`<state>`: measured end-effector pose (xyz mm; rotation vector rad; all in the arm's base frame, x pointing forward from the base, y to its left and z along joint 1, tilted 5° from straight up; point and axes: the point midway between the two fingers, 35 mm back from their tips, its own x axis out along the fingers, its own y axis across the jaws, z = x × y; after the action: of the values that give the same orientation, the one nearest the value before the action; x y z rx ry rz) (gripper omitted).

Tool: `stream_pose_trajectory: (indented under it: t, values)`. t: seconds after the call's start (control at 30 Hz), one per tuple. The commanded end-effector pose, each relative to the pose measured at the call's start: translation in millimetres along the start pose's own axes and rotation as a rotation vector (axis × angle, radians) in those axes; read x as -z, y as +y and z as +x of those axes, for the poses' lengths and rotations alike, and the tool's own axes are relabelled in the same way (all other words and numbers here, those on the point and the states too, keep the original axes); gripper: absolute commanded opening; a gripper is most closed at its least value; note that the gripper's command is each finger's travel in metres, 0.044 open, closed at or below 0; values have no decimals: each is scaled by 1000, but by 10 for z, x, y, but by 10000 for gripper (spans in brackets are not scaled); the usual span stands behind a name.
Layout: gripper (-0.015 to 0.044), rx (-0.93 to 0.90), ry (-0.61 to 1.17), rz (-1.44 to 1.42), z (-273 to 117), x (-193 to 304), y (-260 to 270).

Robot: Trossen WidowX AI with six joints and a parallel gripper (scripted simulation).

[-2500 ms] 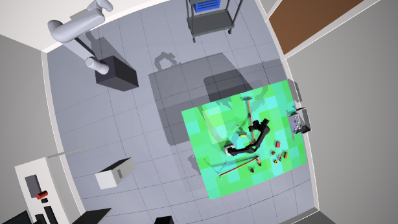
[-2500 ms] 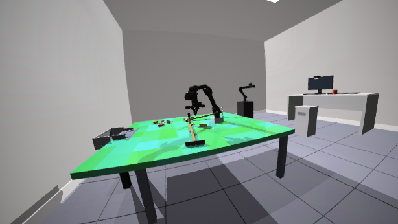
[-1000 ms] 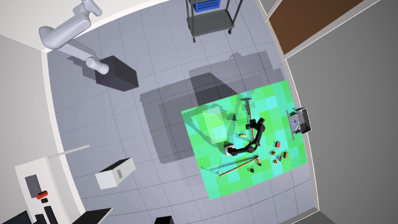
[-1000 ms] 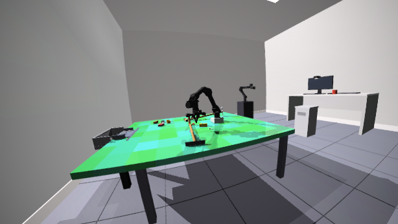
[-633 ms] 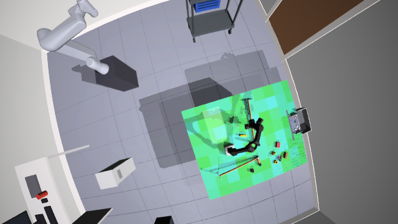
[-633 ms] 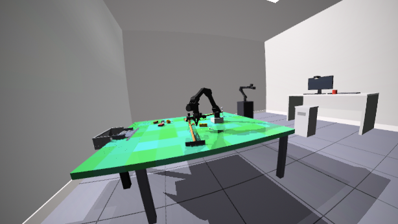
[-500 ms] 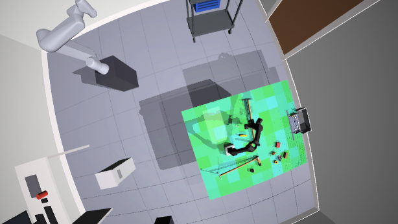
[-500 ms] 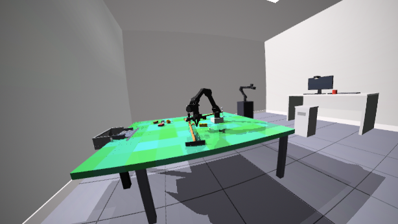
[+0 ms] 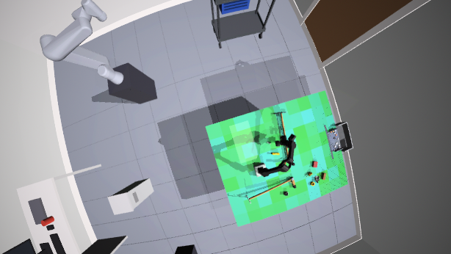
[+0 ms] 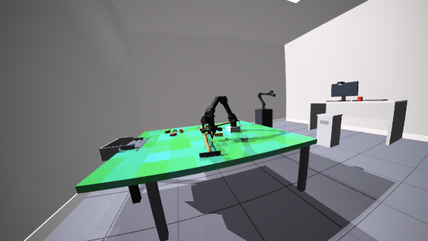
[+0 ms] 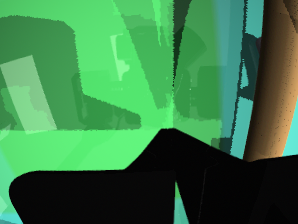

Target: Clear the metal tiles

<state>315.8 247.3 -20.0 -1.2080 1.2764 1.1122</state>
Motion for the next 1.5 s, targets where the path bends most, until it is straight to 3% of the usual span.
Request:
stream_pose_trajectory:
  t: [0.0, 1.47]
  values:
    - [0, 0, -1, 6, 13, -4, -26]
    - [0, 3, -2, 6, -16, -67, -469]
